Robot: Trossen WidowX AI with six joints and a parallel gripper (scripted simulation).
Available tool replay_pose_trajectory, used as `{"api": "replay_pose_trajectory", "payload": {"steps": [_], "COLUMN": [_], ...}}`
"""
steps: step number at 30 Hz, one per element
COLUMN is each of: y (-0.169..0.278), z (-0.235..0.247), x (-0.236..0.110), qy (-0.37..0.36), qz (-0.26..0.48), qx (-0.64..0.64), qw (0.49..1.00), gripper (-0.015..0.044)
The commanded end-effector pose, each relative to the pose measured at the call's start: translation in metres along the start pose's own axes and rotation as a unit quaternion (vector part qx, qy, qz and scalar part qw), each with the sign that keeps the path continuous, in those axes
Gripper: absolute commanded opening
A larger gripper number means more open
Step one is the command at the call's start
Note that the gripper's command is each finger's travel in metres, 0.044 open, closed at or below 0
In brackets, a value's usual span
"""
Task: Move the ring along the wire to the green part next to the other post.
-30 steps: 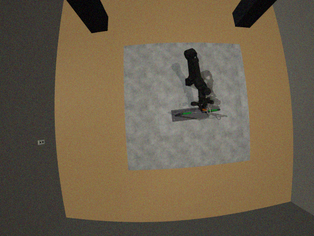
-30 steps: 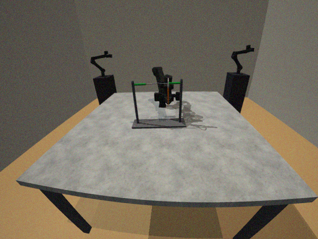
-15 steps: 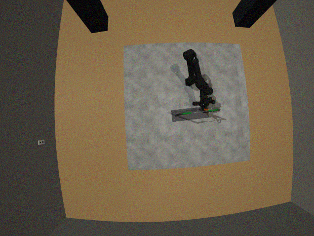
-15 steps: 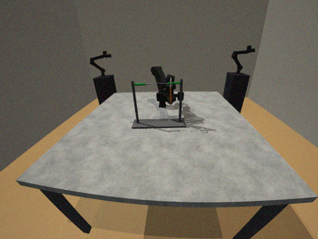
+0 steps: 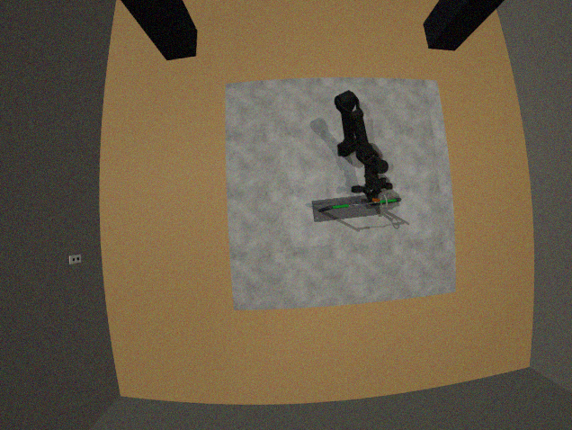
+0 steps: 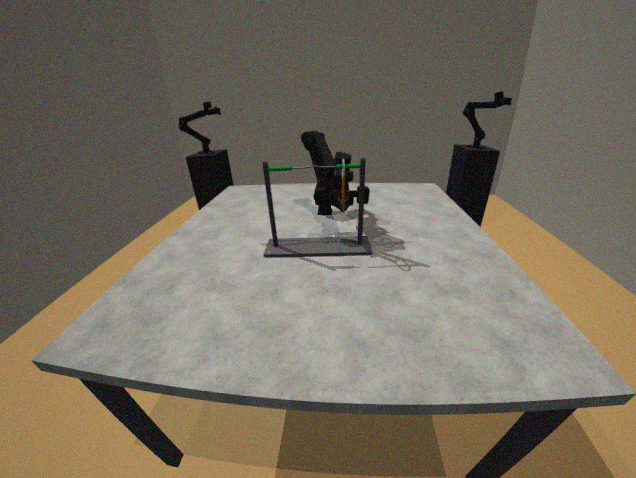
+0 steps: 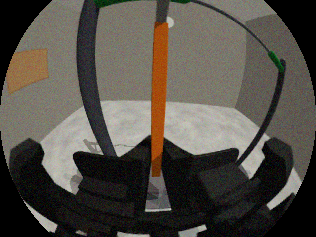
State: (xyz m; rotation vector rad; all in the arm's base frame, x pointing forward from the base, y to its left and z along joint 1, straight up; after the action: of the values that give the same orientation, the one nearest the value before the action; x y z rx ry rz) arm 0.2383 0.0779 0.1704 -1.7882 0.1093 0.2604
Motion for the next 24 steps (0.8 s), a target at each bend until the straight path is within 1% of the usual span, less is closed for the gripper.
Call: {"api": "replay_pose_trajectory", "payload": {"steps": [1,21,24], "y": [0.0082,0.0104,0.0099], "z": [0.0013,0.0018,0.0022], "x": [0.0014,0.0018,0.0018], "qy": [0.002,0.002,-0.001], "qz": [0.005,0.005,0.004], "qx": [0.0,0.0,-0.002], "qw": [1.0,1.0,1.0], "gripper": [-0.015,-0.015,-0.0071]}}
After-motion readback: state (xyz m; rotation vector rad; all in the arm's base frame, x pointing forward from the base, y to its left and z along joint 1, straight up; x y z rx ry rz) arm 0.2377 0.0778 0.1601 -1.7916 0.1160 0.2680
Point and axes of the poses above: the point midway between the two fingers, 35 mm back from their tips, its own x axis out along the fingers, its own z axis across the jaws, y = z × x, the point moved 5 cm from there along -x, back along the fingers, and after that the axes turned 13 degrees about -x, right-handed, at the moved point
